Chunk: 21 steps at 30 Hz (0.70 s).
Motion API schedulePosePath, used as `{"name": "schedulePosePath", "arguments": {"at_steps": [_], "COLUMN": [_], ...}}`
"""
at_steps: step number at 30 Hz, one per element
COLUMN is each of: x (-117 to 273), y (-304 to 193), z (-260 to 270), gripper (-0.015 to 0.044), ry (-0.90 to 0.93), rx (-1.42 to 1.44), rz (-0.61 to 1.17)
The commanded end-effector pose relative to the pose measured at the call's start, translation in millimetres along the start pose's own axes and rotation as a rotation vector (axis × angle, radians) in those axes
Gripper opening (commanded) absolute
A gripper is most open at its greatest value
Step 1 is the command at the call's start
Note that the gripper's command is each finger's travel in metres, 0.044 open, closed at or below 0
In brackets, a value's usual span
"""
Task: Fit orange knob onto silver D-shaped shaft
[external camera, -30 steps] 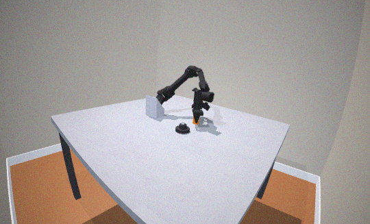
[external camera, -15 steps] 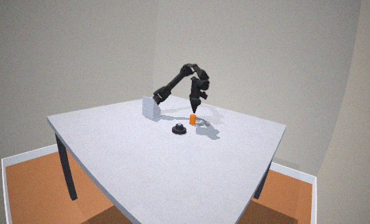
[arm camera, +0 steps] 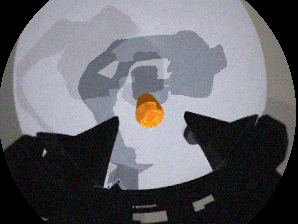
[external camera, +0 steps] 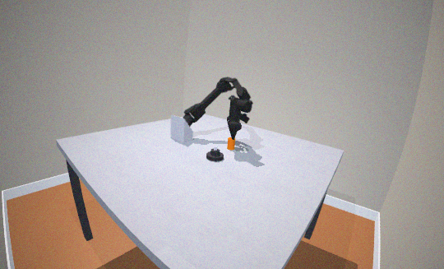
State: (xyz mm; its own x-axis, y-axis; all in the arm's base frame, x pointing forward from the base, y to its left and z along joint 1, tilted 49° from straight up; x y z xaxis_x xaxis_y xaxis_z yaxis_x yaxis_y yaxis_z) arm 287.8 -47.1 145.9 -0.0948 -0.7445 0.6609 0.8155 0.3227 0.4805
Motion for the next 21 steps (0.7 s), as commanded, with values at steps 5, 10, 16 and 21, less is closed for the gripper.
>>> {"name": "schedulePosePath", "arguments": {"at_steps": [5, 10, 16, 21], "x": [-15, -23, -32, -40], "y": [-1, -1, -1, -1], "z": [0, 0, 0, 1], "gripper": [0.044, 0.044, 0.044, 0.044], "ry": [0.007, 0.007, 0.007, 0.008], "rx": [-0.008, -0.008, -0.008, -0.008], "rz": [0.002, 0.002, 0.001, 0.001]}}
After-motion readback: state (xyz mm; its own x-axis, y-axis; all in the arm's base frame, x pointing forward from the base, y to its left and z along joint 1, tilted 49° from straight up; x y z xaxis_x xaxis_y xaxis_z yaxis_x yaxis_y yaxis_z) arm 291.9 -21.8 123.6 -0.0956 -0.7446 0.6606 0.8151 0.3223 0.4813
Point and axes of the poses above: the point midway between the two fingers, 35 mm back from their tips, its own x axis back along the fingers, its own z axis across the jaws, y = z × x, the point moved 9 cm from there along x, back along the fingers, and after that the axes turned 3 degrees about -x, right-handed, at the moved point
